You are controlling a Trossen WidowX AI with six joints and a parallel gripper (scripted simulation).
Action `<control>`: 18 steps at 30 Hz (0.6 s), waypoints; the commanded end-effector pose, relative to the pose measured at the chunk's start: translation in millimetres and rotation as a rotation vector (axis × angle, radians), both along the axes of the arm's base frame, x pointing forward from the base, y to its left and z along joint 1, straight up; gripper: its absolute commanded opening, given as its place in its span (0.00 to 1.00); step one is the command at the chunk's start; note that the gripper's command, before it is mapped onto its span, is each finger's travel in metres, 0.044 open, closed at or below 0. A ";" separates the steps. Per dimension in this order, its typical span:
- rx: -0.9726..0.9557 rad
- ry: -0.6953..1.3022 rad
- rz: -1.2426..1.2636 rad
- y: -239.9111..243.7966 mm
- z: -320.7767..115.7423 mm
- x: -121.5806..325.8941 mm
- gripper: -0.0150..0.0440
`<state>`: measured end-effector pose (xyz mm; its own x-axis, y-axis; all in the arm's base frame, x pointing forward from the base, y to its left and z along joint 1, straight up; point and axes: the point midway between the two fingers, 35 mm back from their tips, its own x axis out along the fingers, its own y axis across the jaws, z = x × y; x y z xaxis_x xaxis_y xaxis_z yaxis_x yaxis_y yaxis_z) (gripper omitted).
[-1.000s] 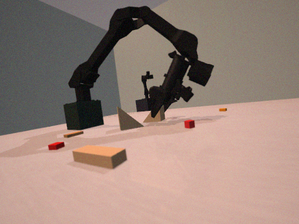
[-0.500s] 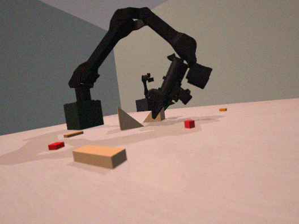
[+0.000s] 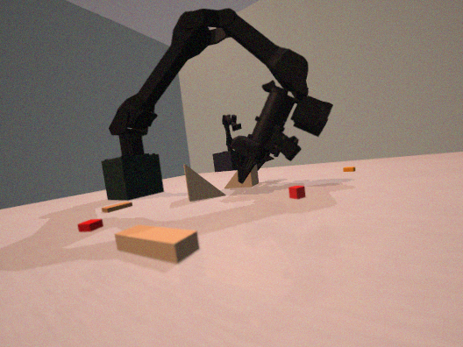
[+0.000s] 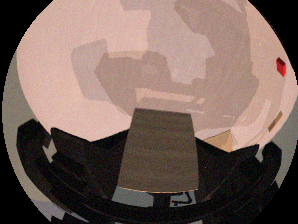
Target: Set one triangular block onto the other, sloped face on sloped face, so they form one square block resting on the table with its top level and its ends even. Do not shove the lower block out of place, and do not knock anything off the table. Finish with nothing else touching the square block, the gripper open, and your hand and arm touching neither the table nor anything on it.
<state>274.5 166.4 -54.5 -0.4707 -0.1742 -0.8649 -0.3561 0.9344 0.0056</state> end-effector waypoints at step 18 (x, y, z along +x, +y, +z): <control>0.160 -0.414 -0.001 -9.0 20.1 -23.7 0.25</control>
<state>258.7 161.2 -37.3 -0.1606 -0.0505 -0.9857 -0.3590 0.9333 0.0106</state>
